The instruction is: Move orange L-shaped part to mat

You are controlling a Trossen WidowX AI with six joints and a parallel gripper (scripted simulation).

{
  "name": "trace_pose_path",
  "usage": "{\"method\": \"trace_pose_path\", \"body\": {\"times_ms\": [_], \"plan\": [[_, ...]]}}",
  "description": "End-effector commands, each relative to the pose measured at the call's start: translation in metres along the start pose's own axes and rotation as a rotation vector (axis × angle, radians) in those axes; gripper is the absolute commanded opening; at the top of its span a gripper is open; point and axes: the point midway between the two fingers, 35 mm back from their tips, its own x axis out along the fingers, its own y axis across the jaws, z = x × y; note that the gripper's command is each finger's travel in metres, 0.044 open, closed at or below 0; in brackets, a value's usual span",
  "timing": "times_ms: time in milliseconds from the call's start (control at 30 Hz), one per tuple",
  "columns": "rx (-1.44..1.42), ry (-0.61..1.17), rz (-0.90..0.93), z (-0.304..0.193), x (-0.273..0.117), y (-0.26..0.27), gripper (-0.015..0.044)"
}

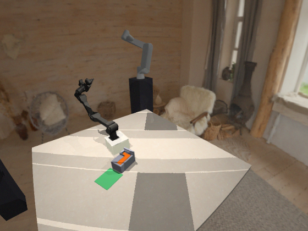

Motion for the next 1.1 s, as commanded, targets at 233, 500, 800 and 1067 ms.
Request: {"method": "trace_pose_path", "body": {"times_ms": [233, 500, 800, 1067], "plan": [[0.147, -0.093, -0.129, 0.037, 0.010, -0.113, 0.0190], [0.294, -0.158, -0.343, 0.043, 0.009, -0.258, 0.0180], [0.456, -0.149, -0.622, 0.003, -0.017, -0.414, 0.0180], [0.570, -0.053, -0.912, -0.076, -0.060, -0.526, 0.0180]]}}
